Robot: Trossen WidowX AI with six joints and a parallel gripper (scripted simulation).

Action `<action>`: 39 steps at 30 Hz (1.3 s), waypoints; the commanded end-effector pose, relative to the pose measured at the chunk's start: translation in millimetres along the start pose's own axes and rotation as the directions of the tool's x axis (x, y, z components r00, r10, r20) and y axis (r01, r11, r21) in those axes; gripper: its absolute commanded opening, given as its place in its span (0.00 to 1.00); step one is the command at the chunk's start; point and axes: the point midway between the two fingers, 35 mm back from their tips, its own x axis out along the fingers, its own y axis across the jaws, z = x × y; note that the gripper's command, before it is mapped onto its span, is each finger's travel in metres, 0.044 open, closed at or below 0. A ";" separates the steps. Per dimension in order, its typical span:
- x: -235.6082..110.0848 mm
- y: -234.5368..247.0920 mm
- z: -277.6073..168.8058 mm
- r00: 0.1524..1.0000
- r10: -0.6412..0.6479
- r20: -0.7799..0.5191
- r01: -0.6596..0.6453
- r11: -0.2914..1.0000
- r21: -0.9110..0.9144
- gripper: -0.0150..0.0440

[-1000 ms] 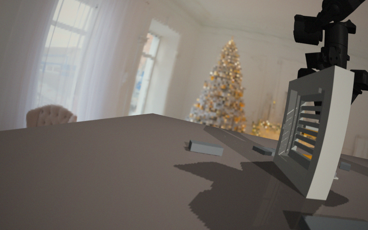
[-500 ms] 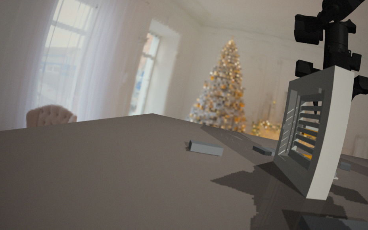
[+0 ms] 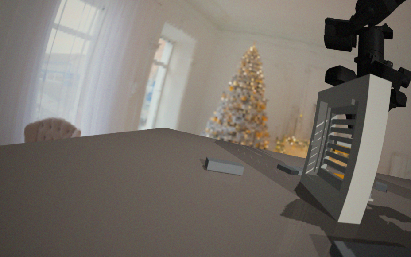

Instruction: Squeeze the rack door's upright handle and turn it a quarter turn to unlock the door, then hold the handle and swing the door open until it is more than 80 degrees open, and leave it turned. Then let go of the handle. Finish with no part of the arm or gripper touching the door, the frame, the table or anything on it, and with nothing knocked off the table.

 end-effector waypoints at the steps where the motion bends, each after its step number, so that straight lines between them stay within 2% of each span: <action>1: 1.5 -2.1 2.0 1.000 -0.002 0.003 0.002 1.000 -0.028 0.76; 39: 1.5 -2.1 2.0 1.000 -0.002 0.003 0.002 1.000 -0.028 0.33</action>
